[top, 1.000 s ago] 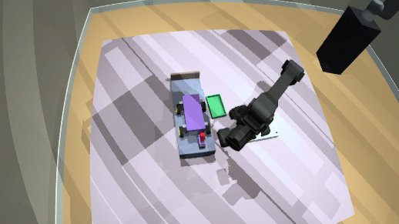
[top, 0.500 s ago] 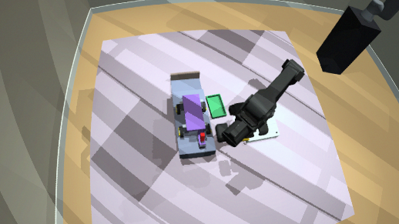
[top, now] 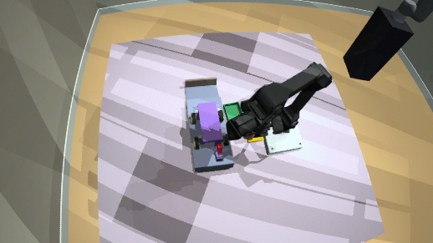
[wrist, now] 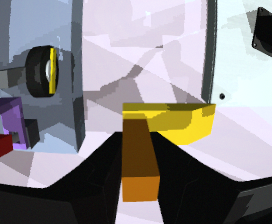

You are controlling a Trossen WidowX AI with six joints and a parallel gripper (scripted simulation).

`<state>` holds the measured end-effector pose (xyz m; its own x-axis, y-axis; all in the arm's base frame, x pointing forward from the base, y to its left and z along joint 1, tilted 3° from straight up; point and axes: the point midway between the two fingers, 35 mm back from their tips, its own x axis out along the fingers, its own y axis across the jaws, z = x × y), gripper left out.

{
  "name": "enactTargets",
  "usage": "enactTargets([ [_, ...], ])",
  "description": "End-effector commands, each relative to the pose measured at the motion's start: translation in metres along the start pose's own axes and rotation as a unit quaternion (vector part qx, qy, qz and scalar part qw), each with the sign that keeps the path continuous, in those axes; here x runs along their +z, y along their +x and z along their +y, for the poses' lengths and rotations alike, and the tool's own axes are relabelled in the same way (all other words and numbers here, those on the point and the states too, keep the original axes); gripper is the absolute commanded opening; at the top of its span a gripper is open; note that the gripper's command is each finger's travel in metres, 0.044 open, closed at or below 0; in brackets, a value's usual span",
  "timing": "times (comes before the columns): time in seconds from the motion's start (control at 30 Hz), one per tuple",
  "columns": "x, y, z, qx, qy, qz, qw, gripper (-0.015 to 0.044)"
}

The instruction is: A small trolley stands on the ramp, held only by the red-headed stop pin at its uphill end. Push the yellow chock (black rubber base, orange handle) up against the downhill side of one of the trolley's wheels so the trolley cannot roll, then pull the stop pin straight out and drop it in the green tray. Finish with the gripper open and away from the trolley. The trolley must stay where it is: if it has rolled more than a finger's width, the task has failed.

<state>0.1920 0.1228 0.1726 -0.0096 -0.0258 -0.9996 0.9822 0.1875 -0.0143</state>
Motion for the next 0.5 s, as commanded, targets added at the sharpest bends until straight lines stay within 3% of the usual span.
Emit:
enactTargets([
  [0.0, 0.017, 0.001, 0.003, 0.001, 0.000, -0.002, 1.000, 0.0000],
  [0.47, 0.064, 0.003, 0.015, 0.002, 0.000, -0.004, 1.000, 0.0000],
])
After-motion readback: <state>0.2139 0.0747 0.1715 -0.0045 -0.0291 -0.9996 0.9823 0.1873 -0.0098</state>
